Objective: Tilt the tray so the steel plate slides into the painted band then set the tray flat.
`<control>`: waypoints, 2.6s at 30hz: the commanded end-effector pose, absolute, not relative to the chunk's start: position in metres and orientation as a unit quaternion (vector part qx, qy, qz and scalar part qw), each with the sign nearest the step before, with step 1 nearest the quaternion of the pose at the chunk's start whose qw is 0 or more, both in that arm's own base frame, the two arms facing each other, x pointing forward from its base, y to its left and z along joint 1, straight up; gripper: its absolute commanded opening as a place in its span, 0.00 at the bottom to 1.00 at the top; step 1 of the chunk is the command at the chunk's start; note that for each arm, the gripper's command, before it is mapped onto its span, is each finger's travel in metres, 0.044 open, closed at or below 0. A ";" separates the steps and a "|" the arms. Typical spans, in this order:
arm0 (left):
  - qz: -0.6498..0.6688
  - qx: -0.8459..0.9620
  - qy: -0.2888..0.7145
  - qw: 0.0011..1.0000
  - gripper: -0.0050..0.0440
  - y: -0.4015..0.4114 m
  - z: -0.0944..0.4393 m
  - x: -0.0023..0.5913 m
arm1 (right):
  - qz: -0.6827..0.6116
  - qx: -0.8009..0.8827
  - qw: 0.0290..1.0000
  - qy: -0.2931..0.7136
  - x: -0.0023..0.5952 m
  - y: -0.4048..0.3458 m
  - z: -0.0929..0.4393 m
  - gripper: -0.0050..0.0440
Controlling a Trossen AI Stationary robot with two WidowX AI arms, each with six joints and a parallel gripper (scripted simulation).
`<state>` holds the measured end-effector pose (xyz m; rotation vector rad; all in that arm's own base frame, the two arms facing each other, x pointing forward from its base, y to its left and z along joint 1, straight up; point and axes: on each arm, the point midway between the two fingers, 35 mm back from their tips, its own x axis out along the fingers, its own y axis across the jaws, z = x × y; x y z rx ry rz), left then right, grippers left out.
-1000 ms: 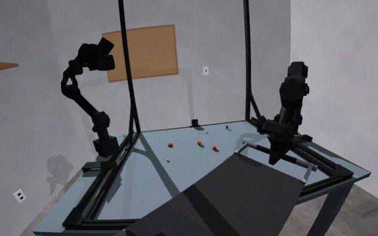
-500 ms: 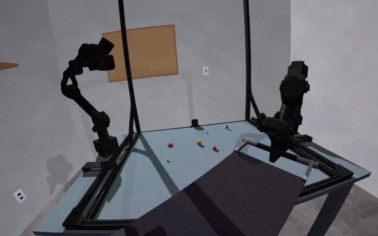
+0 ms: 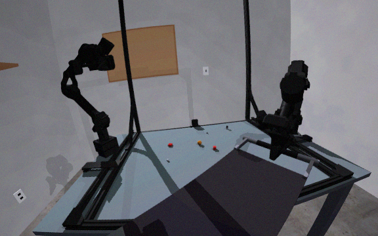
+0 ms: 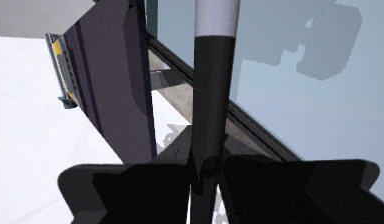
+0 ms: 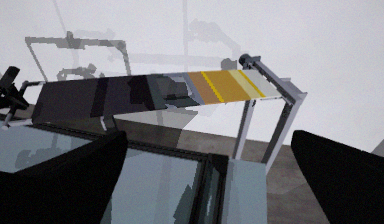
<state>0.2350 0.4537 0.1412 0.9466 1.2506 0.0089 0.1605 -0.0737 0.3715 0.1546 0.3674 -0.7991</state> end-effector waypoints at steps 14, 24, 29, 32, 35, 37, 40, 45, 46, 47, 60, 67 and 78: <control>0.024 0.442 0.552 0.707 0.10 0.454 0.143 0.235 | -0.388 0.076 0.902 0.176 0.160 -0.074 0.372 1.00; 0.016 0.435 0.557 0.707 0.10 0.453 0.127 0.234 | -0.388 0.076 0.902 0.176 0.160 -0.074 0.372 1.00; 0.013 0.433 0.559 0.707 0.10 0.452 0.116 0.233 | -0.388 0.076 0.902 0.176 0.160 -0.074 0.372 1.00; 0.011 0.432 0.560 0.707 0.10 0.451 0.115 0.233 | -0.388 0.076 0.902 0.176 0.160 -0.074 0.372 1.00; 0.010 0.431 0.561 0.707 0.10 0.452 0.118 0.233 | -0.388 0.076 0.902 0.176 0.160 -0.074 0.372 1.00; 0.010 0.431 0.561 0.707 0.10 0.452 0.118 0.233 | -0.388 0.076 0.902 0.176 0.160 -0.074 0.372 1.00; 0.011 0.432 0.560 0.707 0.10 0.452 0.120 0.234 | -0.388 0.076 0.902 0.176 0.160 -0.074 0.372 1.00; 0.013 0.433 0.559 0.707 0.10 0.452 0.124 0.234 | -0.388 0.076 0.902 0.176 0.160 -0.074 0.372 1.00; 0.014 0.433 0.559 0.707 0.10 0.452 0.125 0.234 | -0.388 0.076 0.902 0.176 0.160 -0.074 0.372 1.00; 0.014 0.434 0.558 0.707 0.10 0.452 0.126 0.234 | -0.388 0.076 0.902 0.176 0.160 -0.074 0.372 1.00; 0.018 0.437 0.556 0.707 0.10 0.453 0.134 0.235 | -0.388 0.076 0.902 0.176 0.160 -0.074 0.372 1.00; 0.019 0.438 0.555 0.707 0.10 0.454 0.140 0.235 | -0.388 0.076 0.902 0.176 0.160 -0.074 0.372 1.00; 0.021 0.439 0.554 0.707 0.10 0.455 0.147 0.236 | -0.388 0.076 0.902 0.176 0.160 -0.074 0.372 1.00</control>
